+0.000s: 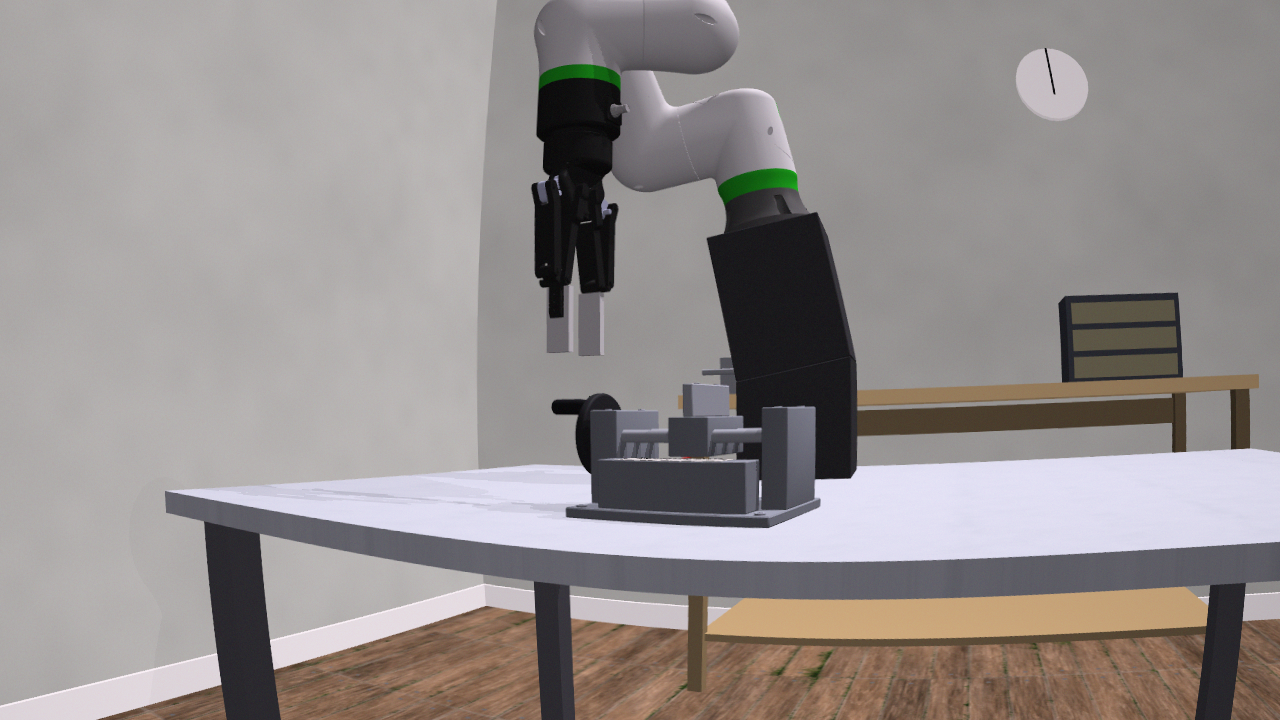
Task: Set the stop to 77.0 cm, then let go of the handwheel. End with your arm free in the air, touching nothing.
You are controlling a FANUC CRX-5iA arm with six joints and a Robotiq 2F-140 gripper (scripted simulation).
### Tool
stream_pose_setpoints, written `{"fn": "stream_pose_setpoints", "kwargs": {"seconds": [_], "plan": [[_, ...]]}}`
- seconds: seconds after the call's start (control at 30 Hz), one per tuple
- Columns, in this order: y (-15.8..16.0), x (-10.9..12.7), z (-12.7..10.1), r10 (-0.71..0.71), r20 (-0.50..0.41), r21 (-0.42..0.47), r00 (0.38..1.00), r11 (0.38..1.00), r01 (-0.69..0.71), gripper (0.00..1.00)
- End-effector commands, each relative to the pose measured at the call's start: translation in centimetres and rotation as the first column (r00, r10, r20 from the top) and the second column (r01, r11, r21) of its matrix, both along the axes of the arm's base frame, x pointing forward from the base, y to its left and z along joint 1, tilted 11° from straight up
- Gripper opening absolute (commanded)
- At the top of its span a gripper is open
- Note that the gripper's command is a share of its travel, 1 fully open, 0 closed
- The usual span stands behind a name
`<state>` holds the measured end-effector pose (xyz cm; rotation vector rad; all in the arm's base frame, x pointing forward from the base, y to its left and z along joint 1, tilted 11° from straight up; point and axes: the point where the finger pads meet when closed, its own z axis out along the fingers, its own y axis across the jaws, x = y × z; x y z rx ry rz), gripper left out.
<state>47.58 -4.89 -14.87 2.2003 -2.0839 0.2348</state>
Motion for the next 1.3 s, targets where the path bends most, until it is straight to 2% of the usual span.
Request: {"fn": "stream_pose_setpoints", "kwargs": {"seconds": [0.0, 0.93, 1.27], "plan": [[-1.0, -0.3, 0.3, 0.001, 0.004, 0.002, 1.000, 1.000, -0.001, 0.33], [-1.0, -0.3, 0.2, 0.001, 0.004, 0.002, 1.000, 1.000, -0.001, 0.33], [-1.3, -0.2, -1.0, 0.001, 0.004, 0.002, 1.000, 1.000, -0.001, 0.33]]}}
